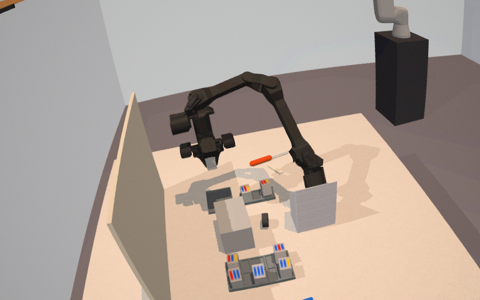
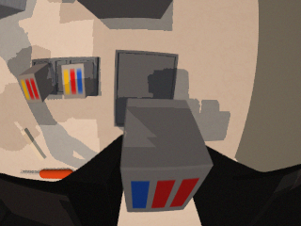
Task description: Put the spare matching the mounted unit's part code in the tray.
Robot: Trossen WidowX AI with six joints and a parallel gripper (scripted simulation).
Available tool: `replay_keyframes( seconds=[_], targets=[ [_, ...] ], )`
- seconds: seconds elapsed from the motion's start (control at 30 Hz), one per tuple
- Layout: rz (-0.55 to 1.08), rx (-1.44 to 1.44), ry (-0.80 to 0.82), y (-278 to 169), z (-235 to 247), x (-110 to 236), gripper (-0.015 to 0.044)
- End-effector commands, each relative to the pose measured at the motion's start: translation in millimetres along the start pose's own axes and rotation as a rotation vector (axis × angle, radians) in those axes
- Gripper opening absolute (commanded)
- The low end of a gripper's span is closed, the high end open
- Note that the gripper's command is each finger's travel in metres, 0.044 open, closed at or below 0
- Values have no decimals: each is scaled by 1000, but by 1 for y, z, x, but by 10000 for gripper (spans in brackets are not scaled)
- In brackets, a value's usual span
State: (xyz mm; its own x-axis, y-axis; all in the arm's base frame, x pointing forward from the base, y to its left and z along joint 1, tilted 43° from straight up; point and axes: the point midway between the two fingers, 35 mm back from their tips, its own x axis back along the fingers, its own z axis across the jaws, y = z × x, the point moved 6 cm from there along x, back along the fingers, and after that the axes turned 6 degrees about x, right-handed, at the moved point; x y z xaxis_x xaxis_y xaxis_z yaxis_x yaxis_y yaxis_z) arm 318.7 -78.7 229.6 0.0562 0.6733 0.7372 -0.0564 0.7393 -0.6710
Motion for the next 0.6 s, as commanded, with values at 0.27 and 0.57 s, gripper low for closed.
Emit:
replay_keyframes(
  seconds=[0.27, 0.57],
  targets=[
    [6, 3, -4, -4, -1, -7, 0],
    [4, 2, -5, -4, -3, -16, 0]
  ],
)
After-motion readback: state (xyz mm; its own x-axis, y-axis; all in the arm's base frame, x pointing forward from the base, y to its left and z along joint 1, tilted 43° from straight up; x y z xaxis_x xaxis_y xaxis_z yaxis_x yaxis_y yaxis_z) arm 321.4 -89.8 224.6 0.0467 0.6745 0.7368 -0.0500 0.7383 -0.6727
